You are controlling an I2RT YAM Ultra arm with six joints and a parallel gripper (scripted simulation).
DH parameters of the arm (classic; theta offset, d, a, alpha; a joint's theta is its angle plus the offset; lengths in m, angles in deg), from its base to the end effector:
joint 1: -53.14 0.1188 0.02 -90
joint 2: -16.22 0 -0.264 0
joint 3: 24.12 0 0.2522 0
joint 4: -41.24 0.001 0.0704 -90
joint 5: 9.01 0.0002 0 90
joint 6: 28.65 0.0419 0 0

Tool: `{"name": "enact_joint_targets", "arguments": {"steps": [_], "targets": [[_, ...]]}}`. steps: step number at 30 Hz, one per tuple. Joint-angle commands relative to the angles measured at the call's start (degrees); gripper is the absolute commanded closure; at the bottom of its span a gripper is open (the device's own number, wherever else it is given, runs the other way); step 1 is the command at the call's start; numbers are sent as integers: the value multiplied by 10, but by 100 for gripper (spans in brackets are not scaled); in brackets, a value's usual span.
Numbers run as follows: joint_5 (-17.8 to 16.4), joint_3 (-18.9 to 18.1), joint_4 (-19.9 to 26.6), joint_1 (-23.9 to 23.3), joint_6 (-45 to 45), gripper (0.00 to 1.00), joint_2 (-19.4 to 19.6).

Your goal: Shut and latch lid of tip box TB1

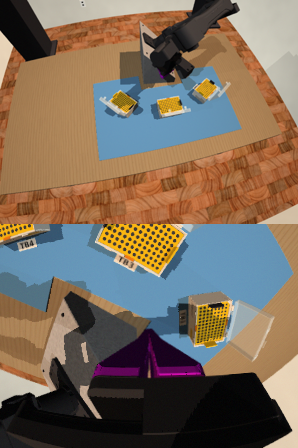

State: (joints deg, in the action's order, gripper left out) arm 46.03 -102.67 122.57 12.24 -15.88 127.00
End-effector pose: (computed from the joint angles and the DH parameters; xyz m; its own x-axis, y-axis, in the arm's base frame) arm 0.2318 -0.1677 0.1352 -0.8453 -0.3252 -0.4239 -0.5188 0.6891 0.5059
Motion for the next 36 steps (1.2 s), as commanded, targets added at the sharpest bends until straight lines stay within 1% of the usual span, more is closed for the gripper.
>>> {"name": "enact_joint_targets", "arguments": {"steps": [1, 4, 6, 8, 15, 21, 23, 30, 36], "targets": [[-24, -45, 52, -19, -140, 100, 61], [-21, -65, 45, -26, -147, 100, 93], [-21, -65, 45, -26, -147, 100, 93], [-18, -80, 41, -30, -152, 100, 114], [-11, -137, 32, -44, -166, 100, 188], [-5, -195, 32, -55, -177, 100, 252], [-5, -195, 32, -55, -177, 100, 252], [1, -273, 41, -66, -188, 100, 328], [5, -352, 57, -74, -197, 100, 396]]}}
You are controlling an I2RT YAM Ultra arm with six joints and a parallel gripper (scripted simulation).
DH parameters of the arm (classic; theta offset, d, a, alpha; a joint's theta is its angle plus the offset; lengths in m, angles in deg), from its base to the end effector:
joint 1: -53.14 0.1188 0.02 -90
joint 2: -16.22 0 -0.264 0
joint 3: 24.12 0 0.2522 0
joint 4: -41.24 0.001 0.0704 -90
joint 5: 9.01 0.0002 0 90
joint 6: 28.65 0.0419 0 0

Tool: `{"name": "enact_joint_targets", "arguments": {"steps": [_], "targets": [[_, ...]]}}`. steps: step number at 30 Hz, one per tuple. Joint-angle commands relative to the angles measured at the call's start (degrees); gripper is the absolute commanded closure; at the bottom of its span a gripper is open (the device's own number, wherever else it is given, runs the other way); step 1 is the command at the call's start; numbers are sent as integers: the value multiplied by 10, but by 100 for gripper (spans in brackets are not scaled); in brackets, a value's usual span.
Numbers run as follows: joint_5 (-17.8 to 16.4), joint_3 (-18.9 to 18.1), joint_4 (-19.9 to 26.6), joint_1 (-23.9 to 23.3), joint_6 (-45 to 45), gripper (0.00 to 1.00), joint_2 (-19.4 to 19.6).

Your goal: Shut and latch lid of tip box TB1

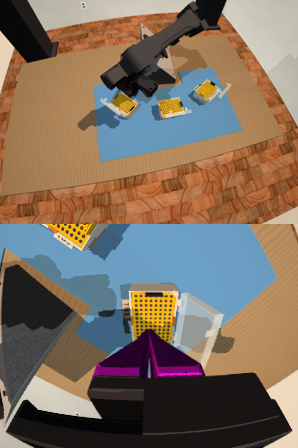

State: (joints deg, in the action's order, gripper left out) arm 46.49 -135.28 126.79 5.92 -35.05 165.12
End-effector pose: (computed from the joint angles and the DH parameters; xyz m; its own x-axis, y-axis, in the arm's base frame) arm 0.2815 -0.2678 0.0132 -0.7477 -0.3979 -0.5317 -0.6552 0.5727 0.4927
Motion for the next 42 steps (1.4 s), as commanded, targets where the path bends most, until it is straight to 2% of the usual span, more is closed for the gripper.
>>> {"name": "enact_joint_targets", "arguments": {"steps": [1, 2, 4, 11, 15, 19, 21, 24, 26, 42], "targets": [[1, -41, 18, -12, -6, 100, 26], [2, -55, 22, -14, -8, 100, 38], [2, -55, 22, -14, -8, 100, 38], [7, -174, 58, -22, -16, 100, 125], [10, -258, 87, -27, -21, 100, 181], [12, -364, 129, -31, -25, 100, 248], [12, -364, 129, -31, -25, 100, 248], [14, -474, 177, -34, -28, 100, 306], [14, -469, 152, -29, -27, 100, 311], [14, -469, 152, -29, -27, 100, 311]]}}
